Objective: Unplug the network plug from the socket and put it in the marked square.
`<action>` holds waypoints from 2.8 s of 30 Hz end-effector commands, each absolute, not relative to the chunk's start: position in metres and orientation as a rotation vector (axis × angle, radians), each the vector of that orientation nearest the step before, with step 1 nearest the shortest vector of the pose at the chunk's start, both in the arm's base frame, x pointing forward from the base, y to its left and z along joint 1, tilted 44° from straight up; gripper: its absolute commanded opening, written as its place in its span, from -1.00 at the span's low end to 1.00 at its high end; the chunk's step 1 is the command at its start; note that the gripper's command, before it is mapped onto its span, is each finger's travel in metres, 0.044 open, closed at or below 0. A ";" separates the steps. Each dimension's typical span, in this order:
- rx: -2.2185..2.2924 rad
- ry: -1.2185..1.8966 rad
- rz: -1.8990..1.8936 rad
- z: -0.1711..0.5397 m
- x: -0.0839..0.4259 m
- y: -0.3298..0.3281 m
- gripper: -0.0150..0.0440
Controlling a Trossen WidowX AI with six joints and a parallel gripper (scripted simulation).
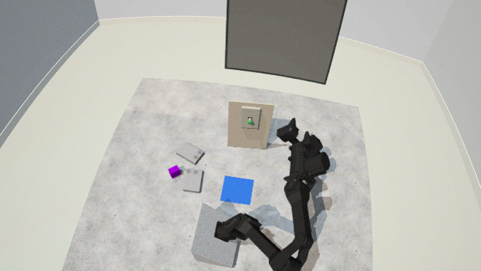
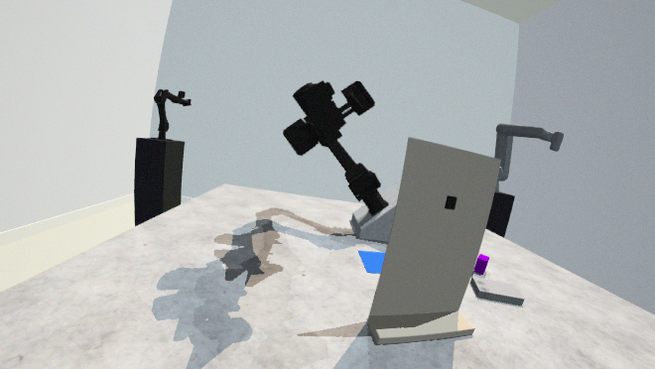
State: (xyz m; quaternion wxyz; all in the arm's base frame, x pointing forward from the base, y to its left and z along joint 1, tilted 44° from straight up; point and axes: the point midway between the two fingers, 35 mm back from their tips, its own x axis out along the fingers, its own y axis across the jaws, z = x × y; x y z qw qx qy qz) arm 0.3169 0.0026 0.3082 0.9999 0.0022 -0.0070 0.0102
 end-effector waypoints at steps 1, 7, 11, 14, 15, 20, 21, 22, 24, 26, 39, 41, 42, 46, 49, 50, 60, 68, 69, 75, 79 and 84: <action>0.009 -0.013 0.022 0.307 0.317 0.003 0.78; 0.148 0.038 0.060 0.272 0.320 0.010 0.24; 0.254 0.079 0.084 0.245 0.320 0.015 0.04; 0.334 0.112 0.100 0.225 0.318 0.019 0.04; 0.360 0.124 0.105 0.219 0.318 0.020 0.04; 0.494 0.183 0.124 0.187 0.311 0.026 0.04; 0.520 0.195 0.127 0.181 0.309 0.028 0.04; 0.547 0.208 0.130 0.174 0.308 0.029 0.04; 0.601 0.233 0.134 0.162 0.304 0.031 0.04; 0.654 0.259 0.138 0.150 0.299 0.034 0.04; 0.802 0.332 0.141 0.119 0.287 0.041 0.04; 0.802 0.332 0.141 0.120 0.292 0.041 0.04; 0.802 0.332 0.141 0.120 0.294 0.041 0.04; 0.802 0.332 0.141 0.121 0.304 0.042 0.04; 0.802 0.331 0.141 0.121 0.312 0.042 0.04; 0.802 0.331 0.141 0.121 0.314 0.042 0.04; 0.802 0.330 0.142 0.116 0.340 0.044 0.04; 0.802 0.330 0.142 0.115 0.348 0.045 0.04; 0.802 0.329 0.142 0.115 0.350 0.045 0.04; 0.802 0.329 0.142 0.116 0.358 0.045 0.04; 0.802 0.329 0.142 0.116 0.363 0.046 0.04; 0.802 0.328 0.143 0.116 0.370 0.046 0.04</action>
